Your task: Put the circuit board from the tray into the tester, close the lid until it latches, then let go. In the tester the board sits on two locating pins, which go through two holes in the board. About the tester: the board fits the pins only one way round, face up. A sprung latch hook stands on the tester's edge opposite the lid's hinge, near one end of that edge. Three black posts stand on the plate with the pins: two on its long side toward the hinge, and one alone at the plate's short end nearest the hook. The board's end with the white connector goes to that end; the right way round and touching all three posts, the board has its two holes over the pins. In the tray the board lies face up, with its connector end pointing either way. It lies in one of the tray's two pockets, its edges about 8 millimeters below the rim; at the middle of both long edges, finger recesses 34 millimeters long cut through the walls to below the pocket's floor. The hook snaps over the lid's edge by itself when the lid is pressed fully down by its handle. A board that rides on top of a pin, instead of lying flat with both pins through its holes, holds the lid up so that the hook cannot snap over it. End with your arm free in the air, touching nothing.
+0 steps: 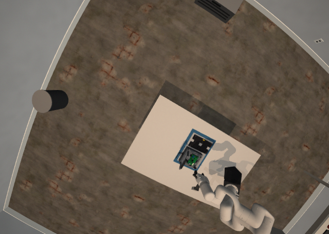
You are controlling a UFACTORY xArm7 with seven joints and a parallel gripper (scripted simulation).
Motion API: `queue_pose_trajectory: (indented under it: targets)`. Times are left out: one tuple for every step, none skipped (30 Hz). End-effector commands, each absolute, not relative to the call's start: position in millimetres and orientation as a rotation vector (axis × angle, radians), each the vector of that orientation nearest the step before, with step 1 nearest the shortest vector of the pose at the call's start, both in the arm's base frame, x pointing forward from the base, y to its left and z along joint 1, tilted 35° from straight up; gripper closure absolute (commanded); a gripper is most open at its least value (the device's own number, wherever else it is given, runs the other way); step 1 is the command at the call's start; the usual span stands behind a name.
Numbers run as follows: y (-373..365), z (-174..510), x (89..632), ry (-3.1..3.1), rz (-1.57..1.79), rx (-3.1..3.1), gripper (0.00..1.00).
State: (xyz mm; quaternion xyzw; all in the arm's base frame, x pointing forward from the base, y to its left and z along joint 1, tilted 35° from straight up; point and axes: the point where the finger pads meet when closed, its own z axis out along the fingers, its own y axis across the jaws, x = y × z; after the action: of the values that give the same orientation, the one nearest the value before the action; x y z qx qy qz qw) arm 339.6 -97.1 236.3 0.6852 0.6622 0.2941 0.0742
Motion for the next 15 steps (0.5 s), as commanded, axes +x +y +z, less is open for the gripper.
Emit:
queue_pose_trajectory:
  targets:
    - [-98.3, 237.9, 339.7, 1.984, 0.884, 2.056, 0.49]
    - [-98.3, 237.9, 339.7, 1.984, 0.884, 2.056, 0.49]
    - [-98.3, 237.9, 339.7, 1.984, 0.884, 2.056, 0.49]
    - [-98.3, 237.9, 339.7, 1.984, 0.884, 2.056, 0.49]
    - [-98.3, 237.9, 339.7, 1.984, 0.884, 2.056, 0.49]
    - [-98.3, 237.9, 339.7, 1.984, 0.884, 2.056, 0.49]
    - [-98.3, 238.0, 339.8, 1.984, 0.884, 2.056, 0.49]
    - [-98.3, 238.1, 340.0, 1.984, 0.884, 2.056, 0.49]
    - [-98.3, 238.1, 340.0, 1.984, 0.884, 2.056, 0.49]
    - [-98.3, 238.1, 340.0, 1.984, 0.884, 2.056, 0.49]
    - [-98.4, 238.3, 340.5, 1.984, 0.884, 2.056, 0.49]
    - [-98.5, 238.7, 341.2, 1.984, 0.884, 2.056, 0.49]
    - [-98.6, 239.3, 342.1, 1.984, 0.884, 2.056, 0.49]
    - [-98.7, 240.0, 343.4, 1.984, 0.884, 2.056, 0.49]
    - [-99.0, 241.0, 345.1, 1.984, 0.884, 2.056, 0.49]
